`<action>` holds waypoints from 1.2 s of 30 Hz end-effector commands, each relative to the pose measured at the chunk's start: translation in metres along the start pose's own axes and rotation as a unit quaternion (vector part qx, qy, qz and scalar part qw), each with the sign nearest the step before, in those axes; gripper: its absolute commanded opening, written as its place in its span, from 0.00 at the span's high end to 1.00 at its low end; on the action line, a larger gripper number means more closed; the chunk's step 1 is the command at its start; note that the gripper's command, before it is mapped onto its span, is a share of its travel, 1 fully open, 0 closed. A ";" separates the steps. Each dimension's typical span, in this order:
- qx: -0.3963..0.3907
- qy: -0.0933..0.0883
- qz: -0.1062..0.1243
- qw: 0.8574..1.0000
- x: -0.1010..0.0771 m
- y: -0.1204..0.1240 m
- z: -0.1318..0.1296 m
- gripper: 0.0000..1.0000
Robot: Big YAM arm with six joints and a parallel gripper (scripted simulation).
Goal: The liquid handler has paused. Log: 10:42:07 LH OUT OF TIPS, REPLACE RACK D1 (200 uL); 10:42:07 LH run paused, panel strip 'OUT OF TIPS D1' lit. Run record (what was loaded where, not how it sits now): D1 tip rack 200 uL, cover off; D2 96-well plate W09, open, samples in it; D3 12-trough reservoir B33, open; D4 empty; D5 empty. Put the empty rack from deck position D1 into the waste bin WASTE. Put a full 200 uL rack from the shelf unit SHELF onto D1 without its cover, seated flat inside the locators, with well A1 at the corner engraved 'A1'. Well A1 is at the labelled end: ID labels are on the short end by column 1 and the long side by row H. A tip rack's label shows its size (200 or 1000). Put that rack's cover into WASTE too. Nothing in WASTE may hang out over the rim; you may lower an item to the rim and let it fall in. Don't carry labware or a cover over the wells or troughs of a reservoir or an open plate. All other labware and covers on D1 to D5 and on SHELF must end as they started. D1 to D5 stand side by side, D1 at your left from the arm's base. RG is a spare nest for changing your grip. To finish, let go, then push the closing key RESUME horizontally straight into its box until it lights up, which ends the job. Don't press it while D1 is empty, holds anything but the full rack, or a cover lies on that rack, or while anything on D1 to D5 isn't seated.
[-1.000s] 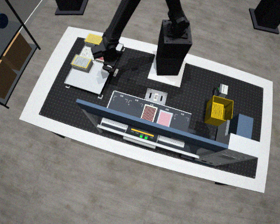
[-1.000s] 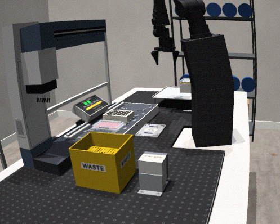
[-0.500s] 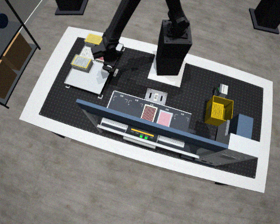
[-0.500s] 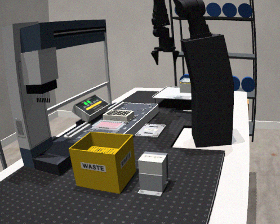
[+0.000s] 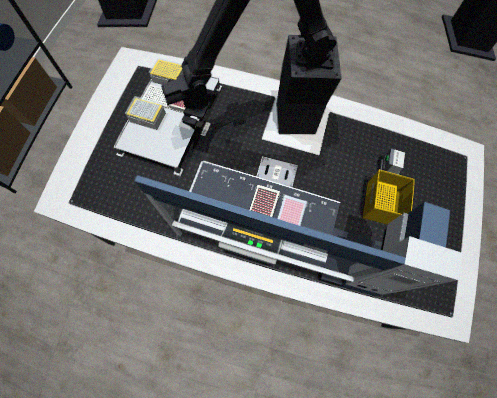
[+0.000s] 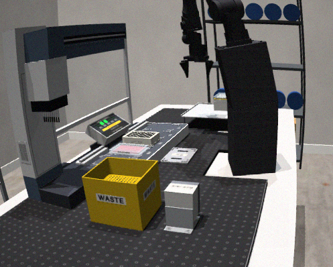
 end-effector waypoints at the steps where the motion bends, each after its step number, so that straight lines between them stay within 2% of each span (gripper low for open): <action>1: 0.000 0.005 0.003 1.000 0.008 -0.004 -0.020 0.00; 10: -0.001 -0.001 -0.001 1.000 0.002 -0.013 -0.061 0.00; 12: -0.001 -0.001 -0.001 1.000 0.002 -0.013 -0.061 0.00; 13: -0.013 -0.007 -0.008 1.000 0.001 -0.016 -0.048 0.00; 14: -0.016 -0.008 -0.009 1.000 0.001 -0.017 -0.045 0.00; 17: -0.015 -0.004 -0.006 1.000 0.002 -0.012 -0.050 0.00; 18: -0.001 0.002 0.000 1.000 0.004 -0.024 -0.055 0.00; 27: 0.000 0.001 -0.001 1.000 0.003 -0.071 -0.048 0.00; 29: 0.000 0.001 -0.001 1.000 0.003 -0.071 -0.048 0.00; 36: 0.000 0.000 -0.002 1.000 0.003 -0.106 -0.043 0.00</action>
Point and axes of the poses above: the point where the finger pads meet when closed, its own x axis out along the fingers, its own z axis across the jaws, y = z × x, the point moved 8 cm from there along -x, back along the fingers, and after that the axes turned 7 degrees about x, right-handed, at the moved point
